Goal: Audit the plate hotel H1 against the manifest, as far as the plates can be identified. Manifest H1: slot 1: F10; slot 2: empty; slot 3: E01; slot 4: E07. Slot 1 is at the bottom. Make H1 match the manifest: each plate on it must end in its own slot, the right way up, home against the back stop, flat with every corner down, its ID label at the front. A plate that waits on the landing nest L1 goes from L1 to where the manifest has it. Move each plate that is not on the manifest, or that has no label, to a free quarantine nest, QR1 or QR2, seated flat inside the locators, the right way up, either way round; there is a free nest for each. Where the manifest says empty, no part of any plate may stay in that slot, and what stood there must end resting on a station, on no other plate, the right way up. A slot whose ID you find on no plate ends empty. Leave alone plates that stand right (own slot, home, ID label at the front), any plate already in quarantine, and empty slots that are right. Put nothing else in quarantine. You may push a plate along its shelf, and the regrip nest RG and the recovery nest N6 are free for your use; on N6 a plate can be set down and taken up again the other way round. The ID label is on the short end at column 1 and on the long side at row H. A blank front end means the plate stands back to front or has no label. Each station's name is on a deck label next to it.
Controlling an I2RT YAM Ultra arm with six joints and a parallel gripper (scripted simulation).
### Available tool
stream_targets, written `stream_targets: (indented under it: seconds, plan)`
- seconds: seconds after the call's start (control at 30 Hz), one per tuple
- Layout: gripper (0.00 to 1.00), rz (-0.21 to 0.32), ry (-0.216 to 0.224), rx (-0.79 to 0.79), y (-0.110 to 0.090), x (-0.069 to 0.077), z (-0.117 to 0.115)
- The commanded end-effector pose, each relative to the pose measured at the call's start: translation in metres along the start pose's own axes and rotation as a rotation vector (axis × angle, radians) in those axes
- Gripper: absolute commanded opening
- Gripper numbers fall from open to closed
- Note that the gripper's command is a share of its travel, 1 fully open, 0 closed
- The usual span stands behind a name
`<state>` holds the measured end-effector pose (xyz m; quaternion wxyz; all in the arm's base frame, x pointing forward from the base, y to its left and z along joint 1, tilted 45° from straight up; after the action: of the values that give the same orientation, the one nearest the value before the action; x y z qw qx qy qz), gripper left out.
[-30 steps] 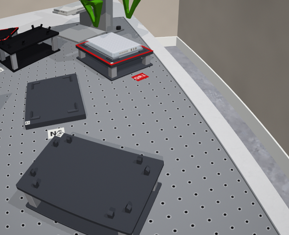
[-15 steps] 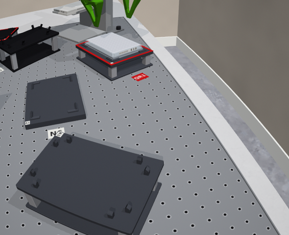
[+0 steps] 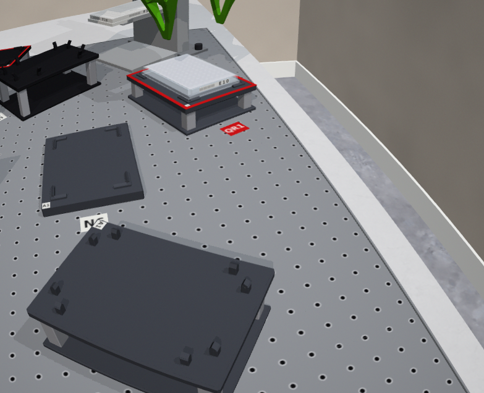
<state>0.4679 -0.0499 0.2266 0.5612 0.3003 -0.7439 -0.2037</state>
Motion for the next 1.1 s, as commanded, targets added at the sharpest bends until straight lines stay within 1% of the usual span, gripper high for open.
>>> stream_targets:
  seconds: [0.0, 0.23, 0.3, 0.5, 1.07]
  plan:
    - [1.00, -0.018, 0.032, -0.053, -0.001, 0.040, 0.006]
    - [1.00, -0.018, 0.032, -0.053, -0.002, 0.059, 0.006]
    - [1.00, -0.018, 0.032, -0.053, -0.002, 0.059, 0.006]
    - [1.00, -0.018, 0.032, -0.053, -0.002, 0.075, 0.005]
    - [1.00, -0.018, 0.032, -0.053, -0.002, 0.075, 0.002]
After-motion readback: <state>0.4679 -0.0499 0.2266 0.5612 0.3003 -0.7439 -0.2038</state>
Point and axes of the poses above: the point where the finger pads meet when closed, its own x axis back along the fingers, its own z axis across the jaws, y = z × x, the point moved 9 cm from there along x, back along the fingers, and after that the axes turned 7 degrees about -x, right-handed, at the moved point
